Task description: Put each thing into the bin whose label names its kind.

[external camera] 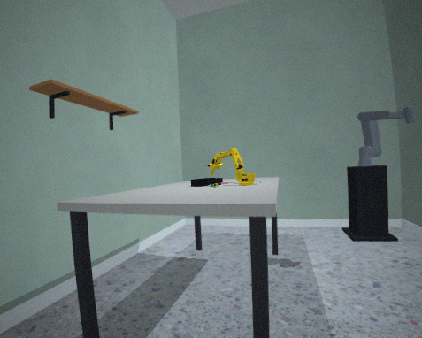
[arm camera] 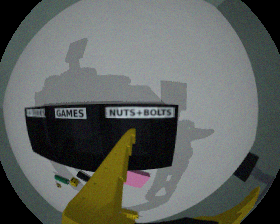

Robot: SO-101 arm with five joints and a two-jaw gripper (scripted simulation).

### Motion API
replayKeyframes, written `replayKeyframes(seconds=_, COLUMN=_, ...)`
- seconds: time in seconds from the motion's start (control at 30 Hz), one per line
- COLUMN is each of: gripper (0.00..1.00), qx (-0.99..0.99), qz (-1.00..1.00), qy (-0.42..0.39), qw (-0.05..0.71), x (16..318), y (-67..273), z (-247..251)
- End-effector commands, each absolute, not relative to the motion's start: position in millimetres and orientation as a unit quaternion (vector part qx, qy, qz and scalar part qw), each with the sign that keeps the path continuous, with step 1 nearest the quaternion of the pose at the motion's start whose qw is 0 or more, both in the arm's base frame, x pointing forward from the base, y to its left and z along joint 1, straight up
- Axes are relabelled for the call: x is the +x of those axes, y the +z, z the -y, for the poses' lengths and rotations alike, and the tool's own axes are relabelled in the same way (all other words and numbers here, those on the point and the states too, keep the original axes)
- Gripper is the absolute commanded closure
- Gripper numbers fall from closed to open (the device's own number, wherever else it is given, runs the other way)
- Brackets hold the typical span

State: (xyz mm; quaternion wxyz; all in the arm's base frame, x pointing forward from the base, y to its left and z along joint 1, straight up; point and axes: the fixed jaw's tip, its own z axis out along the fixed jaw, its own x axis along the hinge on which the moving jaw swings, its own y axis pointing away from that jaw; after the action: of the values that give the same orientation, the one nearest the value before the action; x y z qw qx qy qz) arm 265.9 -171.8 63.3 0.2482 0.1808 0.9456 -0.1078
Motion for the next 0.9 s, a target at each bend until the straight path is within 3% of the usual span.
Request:
replayKeyframes(seconds=0.0, gripper=0.00, qx=0.183, qz=-0.939, qy=-0.107, qw=0.272, x=276.3, y=77.4, z=166.8)
replayKeyframes(seconds=0.53, gripper=0.00, qx=0.206, qz=-0.944, qy=-0.042, qw=0.255, x=300.6, y=83.7, z=110.7)
replayKeyframes(seconds=0.87, gripper=0.00, qx=0.208, qz=-0.944, qy=-0.035, qw=0.252, x=302.5, y=84.4, z=103.9)
